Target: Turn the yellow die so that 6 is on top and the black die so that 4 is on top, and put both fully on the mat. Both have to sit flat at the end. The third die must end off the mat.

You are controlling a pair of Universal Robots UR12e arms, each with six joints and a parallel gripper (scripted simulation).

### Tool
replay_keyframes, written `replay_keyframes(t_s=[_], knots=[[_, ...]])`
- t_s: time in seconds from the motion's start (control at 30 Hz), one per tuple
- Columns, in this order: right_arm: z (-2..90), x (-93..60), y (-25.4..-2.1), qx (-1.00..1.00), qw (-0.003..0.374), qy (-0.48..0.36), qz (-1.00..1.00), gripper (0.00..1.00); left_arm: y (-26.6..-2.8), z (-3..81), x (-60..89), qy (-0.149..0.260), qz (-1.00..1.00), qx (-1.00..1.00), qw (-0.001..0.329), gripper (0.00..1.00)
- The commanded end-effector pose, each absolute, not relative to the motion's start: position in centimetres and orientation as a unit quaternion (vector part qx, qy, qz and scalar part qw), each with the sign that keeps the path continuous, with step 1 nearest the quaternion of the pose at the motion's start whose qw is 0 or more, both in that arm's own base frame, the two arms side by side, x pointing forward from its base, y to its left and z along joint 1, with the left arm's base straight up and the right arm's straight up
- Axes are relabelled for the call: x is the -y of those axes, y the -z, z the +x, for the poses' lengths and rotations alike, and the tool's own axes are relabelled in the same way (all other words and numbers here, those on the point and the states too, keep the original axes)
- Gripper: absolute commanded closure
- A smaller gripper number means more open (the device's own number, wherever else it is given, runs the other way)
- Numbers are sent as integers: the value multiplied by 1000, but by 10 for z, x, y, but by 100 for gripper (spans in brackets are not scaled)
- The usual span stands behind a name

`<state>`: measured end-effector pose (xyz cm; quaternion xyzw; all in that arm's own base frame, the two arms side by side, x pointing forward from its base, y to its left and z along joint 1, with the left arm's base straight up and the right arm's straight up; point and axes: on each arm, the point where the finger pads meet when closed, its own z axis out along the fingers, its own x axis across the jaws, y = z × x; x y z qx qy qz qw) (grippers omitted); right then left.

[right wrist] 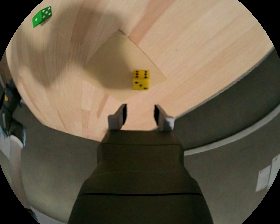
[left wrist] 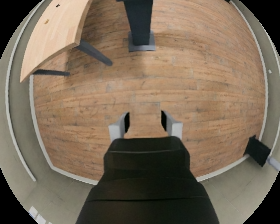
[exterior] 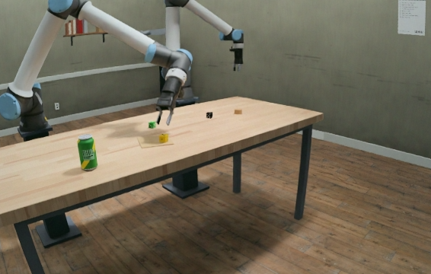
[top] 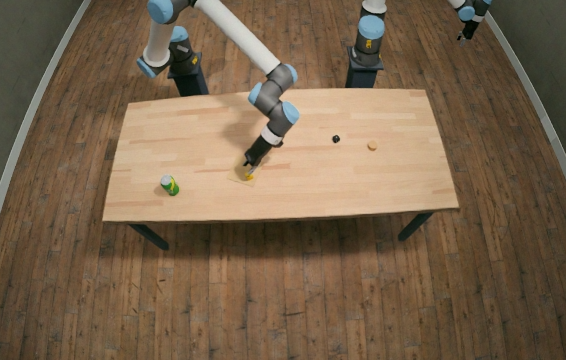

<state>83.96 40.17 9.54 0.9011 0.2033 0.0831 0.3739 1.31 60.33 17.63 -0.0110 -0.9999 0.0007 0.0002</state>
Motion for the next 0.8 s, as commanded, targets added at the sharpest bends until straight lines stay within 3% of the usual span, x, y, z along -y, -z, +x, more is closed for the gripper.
replay_keyframes(t_s=[0.0, 0.77], knots=[[840, -402, -96, -203, 373, -84, 901, 13, -177, 13, -604, 0, -11, 1000, 0, 0], [840, -402, -69, -203, 373, -84, 901, 13, -177, 13, -604, 0, -11, 1000, 0, 0]])
